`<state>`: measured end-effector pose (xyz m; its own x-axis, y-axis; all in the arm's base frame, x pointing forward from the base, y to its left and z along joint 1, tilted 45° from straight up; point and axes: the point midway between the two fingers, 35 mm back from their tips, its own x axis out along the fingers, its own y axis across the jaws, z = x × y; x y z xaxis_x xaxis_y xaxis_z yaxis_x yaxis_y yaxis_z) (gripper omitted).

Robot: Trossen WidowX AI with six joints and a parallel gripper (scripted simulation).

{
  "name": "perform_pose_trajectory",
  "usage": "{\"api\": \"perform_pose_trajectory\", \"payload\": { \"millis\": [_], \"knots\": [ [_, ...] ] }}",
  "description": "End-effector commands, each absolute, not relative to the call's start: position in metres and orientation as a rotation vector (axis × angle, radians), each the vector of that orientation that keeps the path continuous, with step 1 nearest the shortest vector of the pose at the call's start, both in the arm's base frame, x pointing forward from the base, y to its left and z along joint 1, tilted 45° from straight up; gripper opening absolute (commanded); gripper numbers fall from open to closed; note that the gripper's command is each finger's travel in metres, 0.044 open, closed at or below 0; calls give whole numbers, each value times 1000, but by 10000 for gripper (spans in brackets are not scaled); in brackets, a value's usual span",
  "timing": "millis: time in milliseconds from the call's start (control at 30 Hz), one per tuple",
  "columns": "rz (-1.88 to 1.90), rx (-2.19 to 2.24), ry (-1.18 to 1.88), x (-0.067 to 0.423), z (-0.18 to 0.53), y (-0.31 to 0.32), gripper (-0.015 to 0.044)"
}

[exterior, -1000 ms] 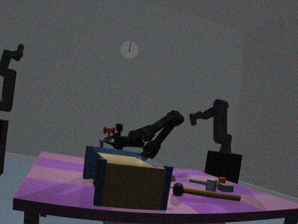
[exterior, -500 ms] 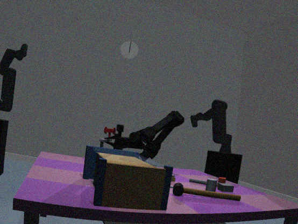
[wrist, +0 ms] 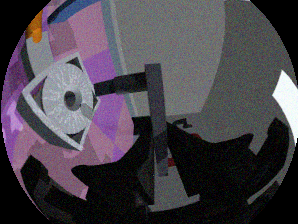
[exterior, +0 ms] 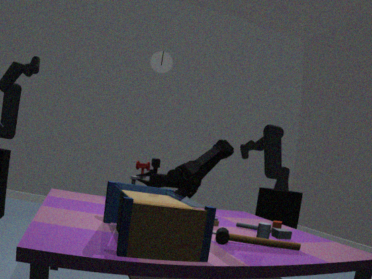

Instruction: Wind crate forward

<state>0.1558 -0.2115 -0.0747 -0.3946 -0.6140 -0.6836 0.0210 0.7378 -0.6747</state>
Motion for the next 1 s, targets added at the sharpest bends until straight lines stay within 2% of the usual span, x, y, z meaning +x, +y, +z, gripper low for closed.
{"api": "perform_pose_trajectory", "payload": {
  "millis": [0,967],
  "knots": [
    [-781,-488,1854,152,-79,-208,0],
    [-788,-493,1853,151,-98,-190,0]
  ]
}}
